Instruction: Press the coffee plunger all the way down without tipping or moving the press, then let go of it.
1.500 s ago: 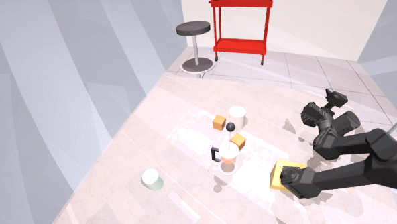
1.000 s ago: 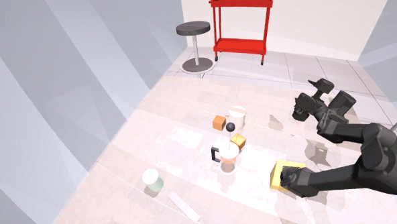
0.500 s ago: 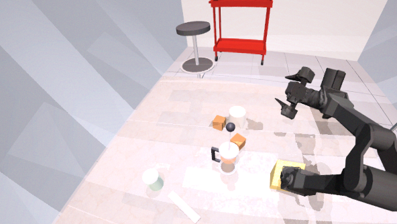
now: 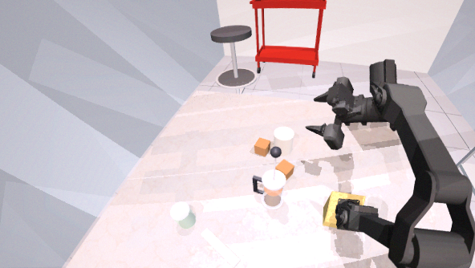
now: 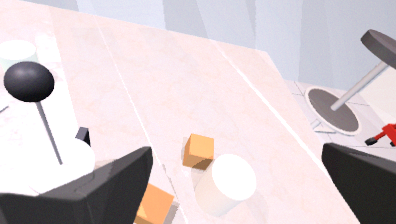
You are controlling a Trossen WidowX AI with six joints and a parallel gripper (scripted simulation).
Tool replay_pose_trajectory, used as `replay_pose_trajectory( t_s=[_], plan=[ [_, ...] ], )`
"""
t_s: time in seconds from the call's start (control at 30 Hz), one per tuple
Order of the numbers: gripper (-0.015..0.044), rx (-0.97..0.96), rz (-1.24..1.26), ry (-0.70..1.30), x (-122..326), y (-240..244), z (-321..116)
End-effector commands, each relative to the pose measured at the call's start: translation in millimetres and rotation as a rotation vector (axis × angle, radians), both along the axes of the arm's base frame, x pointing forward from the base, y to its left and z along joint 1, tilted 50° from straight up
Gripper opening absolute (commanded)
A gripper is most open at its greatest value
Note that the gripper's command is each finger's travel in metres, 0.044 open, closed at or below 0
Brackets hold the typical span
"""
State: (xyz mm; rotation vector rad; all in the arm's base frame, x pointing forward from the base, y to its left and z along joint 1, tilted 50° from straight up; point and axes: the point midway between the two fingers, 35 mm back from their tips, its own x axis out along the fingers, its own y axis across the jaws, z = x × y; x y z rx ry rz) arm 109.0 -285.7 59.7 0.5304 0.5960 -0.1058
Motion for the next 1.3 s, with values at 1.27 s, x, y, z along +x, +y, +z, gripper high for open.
replay_pose_trajectory(
  t_s=[1.27],
  plan=[
    [0.044,0.365,0.017,-0.127,74.9,90.9,65.1]
  ],
)
